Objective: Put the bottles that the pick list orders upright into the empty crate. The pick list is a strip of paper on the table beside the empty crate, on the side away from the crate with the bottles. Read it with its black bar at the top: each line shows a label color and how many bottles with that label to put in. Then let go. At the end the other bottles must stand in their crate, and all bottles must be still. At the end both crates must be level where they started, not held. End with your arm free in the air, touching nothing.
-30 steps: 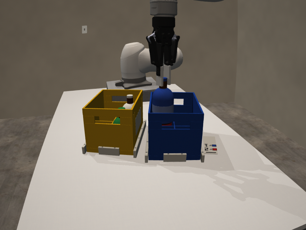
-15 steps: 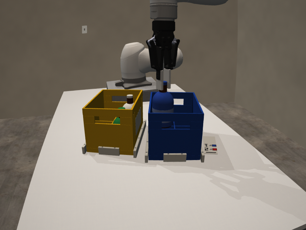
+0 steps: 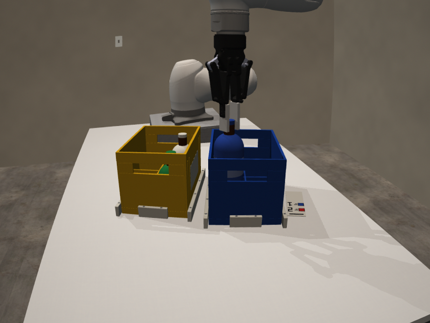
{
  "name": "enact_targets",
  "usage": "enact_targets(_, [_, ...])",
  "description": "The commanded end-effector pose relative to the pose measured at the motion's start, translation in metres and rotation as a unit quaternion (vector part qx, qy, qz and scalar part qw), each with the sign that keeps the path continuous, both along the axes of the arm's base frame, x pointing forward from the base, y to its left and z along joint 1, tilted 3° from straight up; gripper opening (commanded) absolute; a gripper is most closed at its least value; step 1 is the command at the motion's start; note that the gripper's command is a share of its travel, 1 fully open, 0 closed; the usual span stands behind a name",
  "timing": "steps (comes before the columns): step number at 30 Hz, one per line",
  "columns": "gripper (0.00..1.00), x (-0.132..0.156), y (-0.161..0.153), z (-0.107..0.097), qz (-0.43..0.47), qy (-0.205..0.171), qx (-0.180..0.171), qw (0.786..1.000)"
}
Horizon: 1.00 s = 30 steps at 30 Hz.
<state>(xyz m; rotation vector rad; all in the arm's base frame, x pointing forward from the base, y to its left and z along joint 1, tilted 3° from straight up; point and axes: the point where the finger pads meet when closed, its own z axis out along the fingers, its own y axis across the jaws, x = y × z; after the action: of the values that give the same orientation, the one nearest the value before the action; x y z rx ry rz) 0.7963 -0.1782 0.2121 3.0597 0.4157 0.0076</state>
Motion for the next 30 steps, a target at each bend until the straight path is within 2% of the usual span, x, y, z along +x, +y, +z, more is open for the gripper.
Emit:
enact_targets(1, [0.00,0.000,0.000,-0.002,0.000,0.000,0.000,1.000])
enact_targets(30, [0.00,0.000,-0.001,-0.027,0.000,0.000,0.000,1.000])
